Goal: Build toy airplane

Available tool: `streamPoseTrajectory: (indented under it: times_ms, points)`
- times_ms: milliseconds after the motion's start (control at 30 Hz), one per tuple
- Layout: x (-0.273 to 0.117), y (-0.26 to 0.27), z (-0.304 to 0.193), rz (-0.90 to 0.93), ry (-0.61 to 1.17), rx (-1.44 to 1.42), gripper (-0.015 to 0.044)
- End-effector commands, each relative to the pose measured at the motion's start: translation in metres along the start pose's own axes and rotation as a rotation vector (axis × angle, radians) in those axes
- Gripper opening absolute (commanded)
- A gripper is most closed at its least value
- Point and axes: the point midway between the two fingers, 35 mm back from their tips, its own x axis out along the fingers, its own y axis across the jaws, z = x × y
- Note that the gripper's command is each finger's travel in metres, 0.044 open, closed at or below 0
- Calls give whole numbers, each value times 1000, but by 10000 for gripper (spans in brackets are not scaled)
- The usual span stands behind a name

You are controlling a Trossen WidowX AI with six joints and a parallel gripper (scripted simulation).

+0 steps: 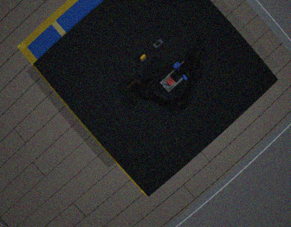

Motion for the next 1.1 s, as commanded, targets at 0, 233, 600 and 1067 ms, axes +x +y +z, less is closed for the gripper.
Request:
streamPoseTrajectory:
  times_ms: [0, 233, 600, 1067]
  points:
    - [0, 0, 0, 0, 0, 0, 267]
    - [0, 0, 0, 0, 0, 0, 440]
    - [-52, 3, -2, 26, 1, -71, 440]
    - [-85, 3, -3, 23, -5, -542, 440]
